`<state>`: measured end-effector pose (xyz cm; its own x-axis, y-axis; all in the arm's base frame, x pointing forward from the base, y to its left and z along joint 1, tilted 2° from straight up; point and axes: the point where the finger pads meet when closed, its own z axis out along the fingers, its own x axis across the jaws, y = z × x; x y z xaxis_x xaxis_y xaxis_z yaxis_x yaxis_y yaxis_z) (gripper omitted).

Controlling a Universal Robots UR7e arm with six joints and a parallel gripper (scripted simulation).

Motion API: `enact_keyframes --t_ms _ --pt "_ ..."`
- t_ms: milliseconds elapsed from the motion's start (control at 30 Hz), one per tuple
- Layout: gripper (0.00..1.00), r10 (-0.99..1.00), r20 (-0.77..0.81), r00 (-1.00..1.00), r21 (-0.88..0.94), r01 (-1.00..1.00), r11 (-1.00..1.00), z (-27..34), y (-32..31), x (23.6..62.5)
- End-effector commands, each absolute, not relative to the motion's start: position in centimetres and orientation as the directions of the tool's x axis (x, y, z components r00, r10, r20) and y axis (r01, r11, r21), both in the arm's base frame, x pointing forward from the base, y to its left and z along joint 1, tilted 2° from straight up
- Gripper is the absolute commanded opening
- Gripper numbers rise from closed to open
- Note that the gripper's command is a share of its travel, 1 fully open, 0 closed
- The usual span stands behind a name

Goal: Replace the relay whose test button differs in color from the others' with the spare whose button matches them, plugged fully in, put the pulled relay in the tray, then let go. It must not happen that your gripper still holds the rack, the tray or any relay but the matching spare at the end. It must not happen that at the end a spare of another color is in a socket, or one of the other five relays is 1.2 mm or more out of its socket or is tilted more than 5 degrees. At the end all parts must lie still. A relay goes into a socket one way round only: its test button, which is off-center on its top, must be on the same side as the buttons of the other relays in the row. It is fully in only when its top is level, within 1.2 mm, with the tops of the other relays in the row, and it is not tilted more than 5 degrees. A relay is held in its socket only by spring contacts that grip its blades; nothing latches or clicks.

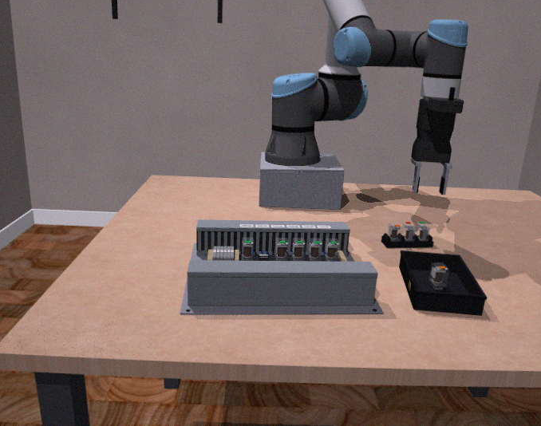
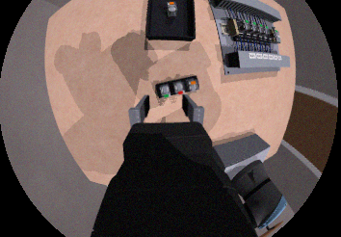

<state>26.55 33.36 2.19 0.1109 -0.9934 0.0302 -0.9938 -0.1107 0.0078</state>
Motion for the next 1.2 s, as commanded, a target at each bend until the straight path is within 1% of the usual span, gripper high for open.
enact_keyframes --t_ms 0,67,233,633,800,1167 --pt "1.0 -0.995 0.031 0.094 0.006 -0.996 -0.094 2.23 33.39 26.59" --pt "1.0 -0.995 0.031 0.094 0.006 -0.996 -0.094 2.23 33.39 26.59" --pt "1.0 -0.991 0.031 -0.127 -0.001 -0.992 0.127 2.23 33.39 26.59" --pt "1.0 -0.991 0.031 -0.127 -0.001 -0.992 0.127 2.23 33.39 26.59" --pt "1.0 -0.939 0.03 -0.343 -0.008 -0.939 0.343 2.23 33.39 26.59" --pt "1.0 -0.939 0.03 -0.343 -0.008 -0.939 0.343 2.23 33.39 26.59"
